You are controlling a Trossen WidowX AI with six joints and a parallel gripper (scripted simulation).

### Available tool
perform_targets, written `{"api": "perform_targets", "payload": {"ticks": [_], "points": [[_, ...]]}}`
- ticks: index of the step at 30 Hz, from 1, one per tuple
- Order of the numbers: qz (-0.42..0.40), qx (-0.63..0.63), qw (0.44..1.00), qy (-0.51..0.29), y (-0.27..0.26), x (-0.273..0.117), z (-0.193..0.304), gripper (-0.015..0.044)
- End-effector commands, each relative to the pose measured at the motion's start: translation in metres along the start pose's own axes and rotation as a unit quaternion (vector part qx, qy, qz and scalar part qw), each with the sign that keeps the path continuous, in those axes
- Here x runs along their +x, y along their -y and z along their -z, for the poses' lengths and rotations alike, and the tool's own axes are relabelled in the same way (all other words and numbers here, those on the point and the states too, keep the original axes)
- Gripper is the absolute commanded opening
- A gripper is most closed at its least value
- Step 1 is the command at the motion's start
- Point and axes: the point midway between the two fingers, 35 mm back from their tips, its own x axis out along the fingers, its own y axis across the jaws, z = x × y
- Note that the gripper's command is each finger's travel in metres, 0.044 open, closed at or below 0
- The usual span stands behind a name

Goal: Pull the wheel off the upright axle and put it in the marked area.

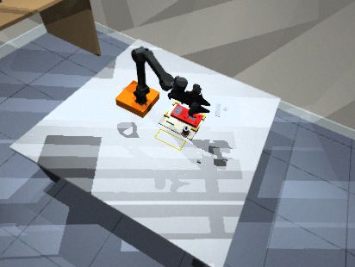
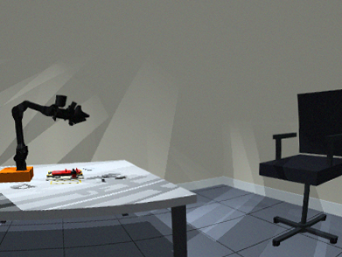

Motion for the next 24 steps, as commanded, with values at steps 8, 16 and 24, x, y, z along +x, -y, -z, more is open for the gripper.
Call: {"api": "perform_targets", "payload": {"ticks": [8,16,24], "points": [[-0.030,0.186,0.912,-0.365,-0.069,0.023,0.138,0.0300],[-0.030,0.197,0.777,-0.597,-0.118,-0.022,0.195,0.0300],[-0.029,0.190,0.750,-0.633,-0.124,-0.032,0.201,0.0300]]}}
